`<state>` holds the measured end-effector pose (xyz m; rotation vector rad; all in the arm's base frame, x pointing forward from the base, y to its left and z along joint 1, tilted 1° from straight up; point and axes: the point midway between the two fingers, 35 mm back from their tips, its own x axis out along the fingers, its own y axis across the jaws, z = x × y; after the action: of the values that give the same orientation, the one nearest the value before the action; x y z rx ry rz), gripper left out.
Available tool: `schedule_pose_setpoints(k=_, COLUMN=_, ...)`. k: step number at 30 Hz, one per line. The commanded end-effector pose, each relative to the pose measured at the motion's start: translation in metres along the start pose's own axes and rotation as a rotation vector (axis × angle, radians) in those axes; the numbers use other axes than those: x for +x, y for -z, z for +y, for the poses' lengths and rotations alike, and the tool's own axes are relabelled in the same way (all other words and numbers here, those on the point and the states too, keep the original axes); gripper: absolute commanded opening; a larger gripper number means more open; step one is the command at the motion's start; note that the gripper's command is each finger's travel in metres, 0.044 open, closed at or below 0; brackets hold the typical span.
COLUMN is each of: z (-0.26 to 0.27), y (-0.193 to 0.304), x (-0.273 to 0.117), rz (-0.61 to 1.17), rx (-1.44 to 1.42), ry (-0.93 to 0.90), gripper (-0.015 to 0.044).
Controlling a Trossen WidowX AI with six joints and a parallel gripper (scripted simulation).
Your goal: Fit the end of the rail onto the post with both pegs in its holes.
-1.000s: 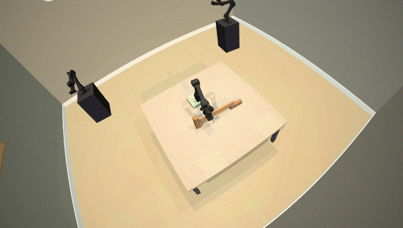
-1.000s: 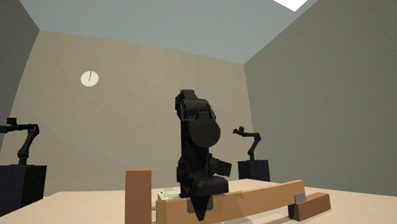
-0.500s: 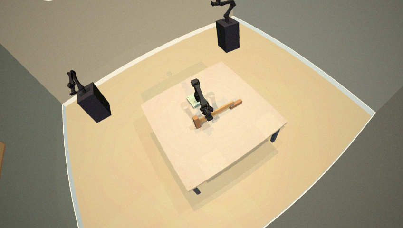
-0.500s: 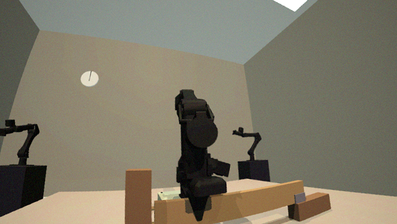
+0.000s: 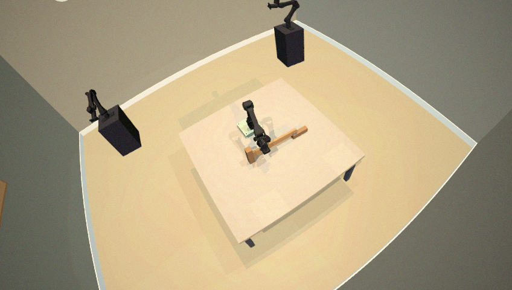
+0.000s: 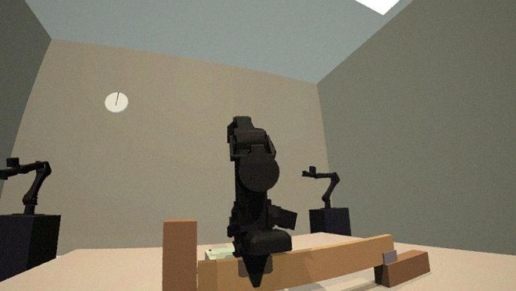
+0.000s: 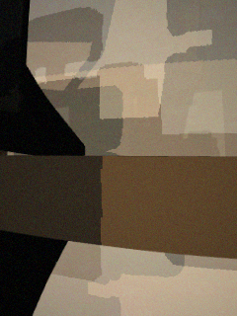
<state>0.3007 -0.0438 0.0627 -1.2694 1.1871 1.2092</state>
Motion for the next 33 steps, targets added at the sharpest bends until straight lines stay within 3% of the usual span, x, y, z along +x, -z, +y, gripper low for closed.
schedule_pose_setpoints(k=1, z=-0.0007, y=0.0032, x=-0.0017, rz=0.004, rx=-0.003, ry=0.001, gripper=0.0)
schedule_pose_setpoints(k=17, z=-0.0011, y=0.0064, x=-0.0013, rz=0.004, rx=-0.003, ry=0.001, gripper=0.0)
schedule_pose_setpoints(k=33, z=-0.0001, y=0.0022, x=-0.0003, rz=-0.003, rx=-0.002, ry=-0.002, gripper=0.042)
